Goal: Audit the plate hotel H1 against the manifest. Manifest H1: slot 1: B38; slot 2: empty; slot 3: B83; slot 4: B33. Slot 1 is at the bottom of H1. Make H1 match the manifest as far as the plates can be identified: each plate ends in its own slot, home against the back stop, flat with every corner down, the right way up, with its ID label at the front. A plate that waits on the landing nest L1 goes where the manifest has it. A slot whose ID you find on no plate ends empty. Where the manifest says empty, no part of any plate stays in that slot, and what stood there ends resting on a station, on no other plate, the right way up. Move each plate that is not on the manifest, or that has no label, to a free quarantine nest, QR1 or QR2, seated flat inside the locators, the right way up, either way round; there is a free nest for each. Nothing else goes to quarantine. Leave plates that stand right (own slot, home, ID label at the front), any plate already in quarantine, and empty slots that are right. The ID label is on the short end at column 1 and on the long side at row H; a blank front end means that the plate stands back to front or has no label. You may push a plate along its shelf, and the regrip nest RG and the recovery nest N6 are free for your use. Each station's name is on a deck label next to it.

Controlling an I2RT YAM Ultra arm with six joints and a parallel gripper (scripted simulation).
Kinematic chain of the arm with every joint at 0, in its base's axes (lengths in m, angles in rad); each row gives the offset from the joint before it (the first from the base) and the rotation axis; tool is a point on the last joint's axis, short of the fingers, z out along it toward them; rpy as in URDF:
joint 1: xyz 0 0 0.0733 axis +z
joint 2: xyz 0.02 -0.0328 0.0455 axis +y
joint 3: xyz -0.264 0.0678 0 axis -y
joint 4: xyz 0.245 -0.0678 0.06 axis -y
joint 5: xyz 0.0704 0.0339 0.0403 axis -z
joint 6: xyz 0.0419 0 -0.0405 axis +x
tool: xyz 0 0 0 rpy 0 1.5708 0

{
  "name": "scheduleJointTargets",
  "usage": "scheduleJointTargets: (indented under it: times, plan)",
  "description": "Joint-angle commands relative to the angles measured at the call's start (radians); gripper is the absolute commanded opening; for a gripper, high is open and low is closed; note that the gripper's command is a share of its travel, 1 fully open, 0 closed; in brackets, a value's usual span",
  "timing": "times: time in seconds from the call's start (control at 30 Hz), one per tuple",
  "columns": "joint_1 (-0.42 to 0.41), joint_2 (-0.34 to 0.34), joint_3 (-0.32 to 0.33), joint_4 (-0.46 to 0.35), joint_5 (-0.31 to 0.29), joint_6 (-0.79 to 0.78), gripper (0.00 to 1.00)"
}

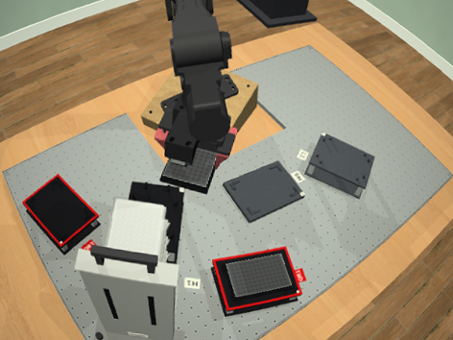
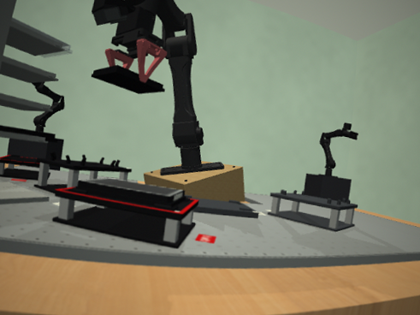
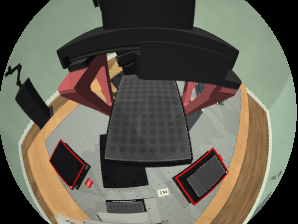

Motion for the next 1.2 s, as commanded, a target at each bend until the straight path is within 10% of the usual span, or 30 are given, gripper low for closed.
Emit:
scheduleJointTargets:
  times: [0.0, 0.73, 1.17]
  plan:
    - [-0.036, -0.005, 0.019, 0.0, -0.009, -0.163, 0.86]
    - [-0.29, 0.047, 0.122, 0.001, -0.074, -0.469, 0.86]
    - [-0.29, 0.047, 0.122, 0.001, -0.074, -0.469, 0.86]
